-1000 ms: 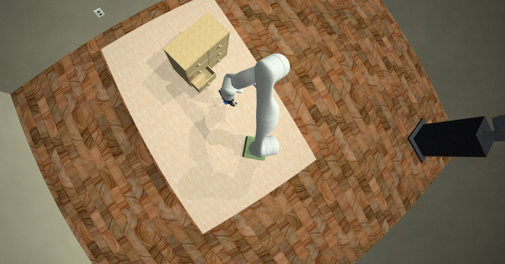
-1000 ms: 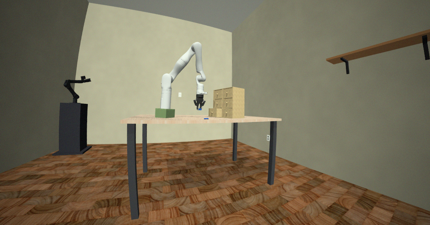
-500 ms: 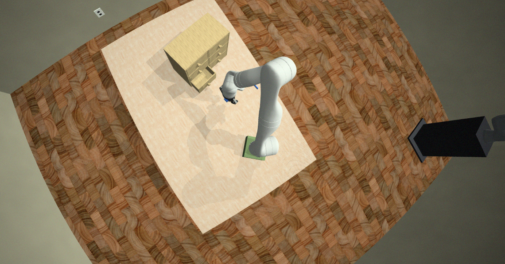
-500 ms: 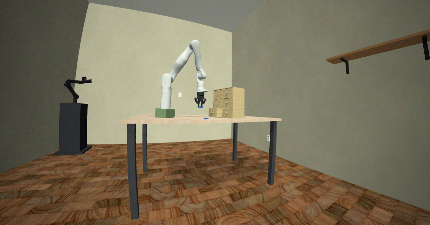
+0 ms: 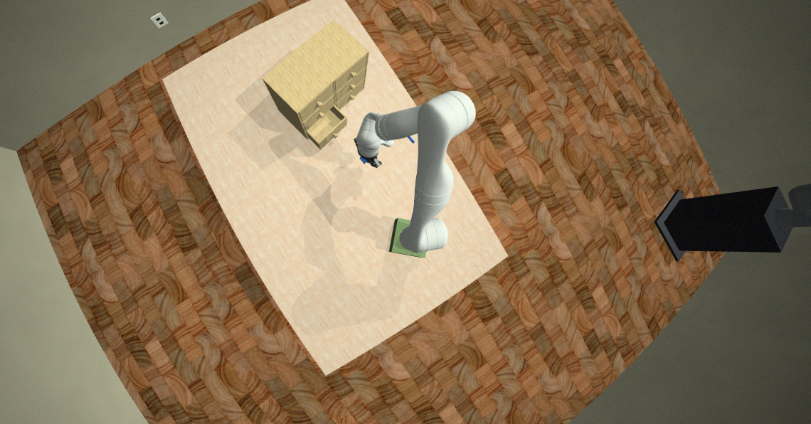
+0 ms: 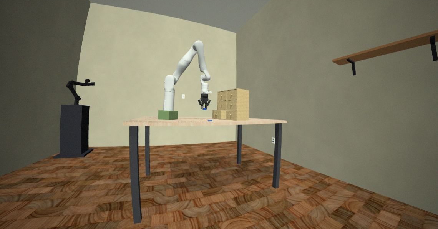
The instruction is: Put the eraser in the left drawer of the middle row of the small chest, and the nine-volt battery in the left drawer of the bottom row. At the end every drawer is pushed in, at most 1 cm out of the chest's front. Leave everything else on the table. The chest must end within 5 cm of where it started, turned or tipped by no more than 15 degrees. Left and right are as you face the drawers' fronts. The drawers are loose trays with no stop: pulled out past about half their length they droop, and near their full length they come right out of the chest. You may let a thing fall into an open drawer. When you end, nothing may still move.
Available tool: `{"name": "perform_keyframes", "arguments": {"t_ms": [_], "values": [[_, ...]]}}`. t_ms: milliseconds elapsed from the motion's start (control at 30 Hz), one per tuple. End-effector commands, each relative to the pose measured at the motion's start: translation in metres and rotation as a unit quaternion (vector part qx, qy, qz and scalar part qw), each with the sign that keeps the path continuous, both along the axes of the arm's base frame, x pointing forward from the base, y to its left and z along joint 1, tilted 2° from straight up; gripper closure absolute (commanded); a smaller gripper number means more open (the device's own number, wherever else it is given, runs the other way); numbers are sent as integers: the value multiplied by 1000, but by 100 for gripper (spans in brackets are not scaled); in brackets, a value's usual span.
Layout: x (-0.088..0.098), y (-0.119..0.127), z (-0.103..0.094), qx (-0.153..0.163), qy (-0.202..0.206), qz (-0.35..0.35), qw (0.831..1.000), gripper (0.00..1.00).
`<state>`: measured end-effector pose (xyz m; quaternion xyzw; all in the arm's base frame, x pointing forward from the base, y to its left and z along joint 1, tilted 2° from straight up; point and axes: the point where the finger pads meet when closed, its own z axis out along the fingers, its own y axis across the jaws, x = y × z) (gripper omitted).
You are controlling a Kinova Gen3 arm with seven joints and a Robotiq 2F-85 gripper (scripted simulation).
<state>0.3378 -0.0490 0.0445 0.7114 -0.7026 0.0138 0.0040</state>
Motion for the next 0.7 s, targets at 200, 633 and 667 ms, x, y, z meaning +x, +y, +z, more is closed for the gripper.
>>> {"name": "perform_keyframes", "arguments": {"t_ms": [200,633,667], "values": [[4,-3,-2,1,3,-115,993,77],[16,-8,-4,1,2,-353,936,77],[17,-9,-4,1,2,-375,927,77]]}}
